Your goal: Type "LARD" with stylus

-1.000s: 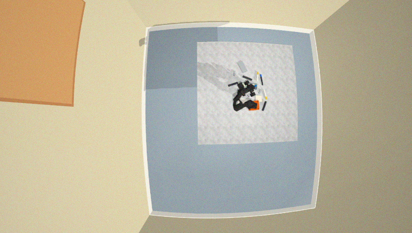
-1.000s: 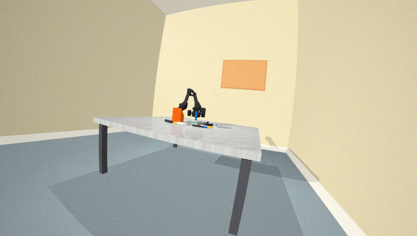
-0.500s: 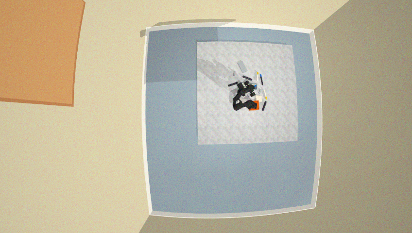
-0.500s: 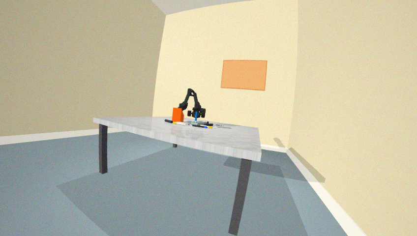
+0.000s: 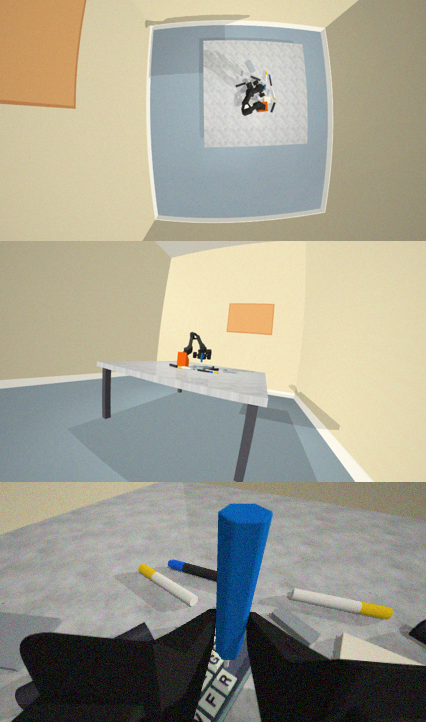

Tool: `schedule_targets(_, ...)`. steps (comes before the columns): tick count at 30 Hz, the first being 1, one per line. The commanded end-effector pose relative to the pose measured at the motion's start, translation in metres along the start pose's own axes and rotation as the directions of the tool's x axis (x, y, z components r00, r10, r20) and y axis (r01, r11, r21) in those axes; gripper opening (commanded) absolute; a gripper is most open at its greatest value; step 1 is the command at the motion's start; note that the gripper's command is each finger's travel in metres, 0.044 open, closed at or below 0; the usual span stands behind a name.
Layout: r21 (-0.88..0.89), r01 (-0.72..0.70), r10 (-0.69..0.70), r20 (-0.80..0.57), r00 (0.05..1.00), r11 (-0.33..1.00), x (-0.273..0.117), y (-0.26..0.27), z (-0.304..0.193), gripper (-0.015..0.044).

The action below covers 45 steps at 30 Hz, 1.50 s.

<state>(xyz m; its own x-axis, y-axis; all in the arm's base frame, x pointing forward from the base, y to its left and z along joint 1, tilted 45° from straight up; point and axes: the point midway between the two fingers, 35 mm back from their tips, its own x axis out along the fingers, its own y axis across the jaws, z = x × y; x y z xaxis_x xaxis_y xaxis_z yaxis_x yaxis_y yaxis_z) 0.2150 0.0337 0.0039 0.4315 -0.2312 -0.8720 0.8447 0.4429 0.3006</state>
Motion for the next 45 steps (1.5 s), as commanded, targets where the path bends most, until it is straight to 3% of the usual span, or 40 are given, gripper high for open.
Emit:
schedule_targets(1,-0.004,-0.001,0.001,-0.005,1.0,1.0,-0.004,0.0,0.007,0.0081)
schedule_targets(9,0.002,-0.003,0.003,0.002,1.0,1.0,-0.002,0.001,0.005,0.0051)
schedule_targets(11,0.002,-0.003,0.003,0.001,1.0,1.0,-0.003,0.002,0.005,0.0)
schedule_targets(45,-0.004,-0.001,0.001,-0.008,1.0,1.0,-0.08,0.095,-0.026,0.0)
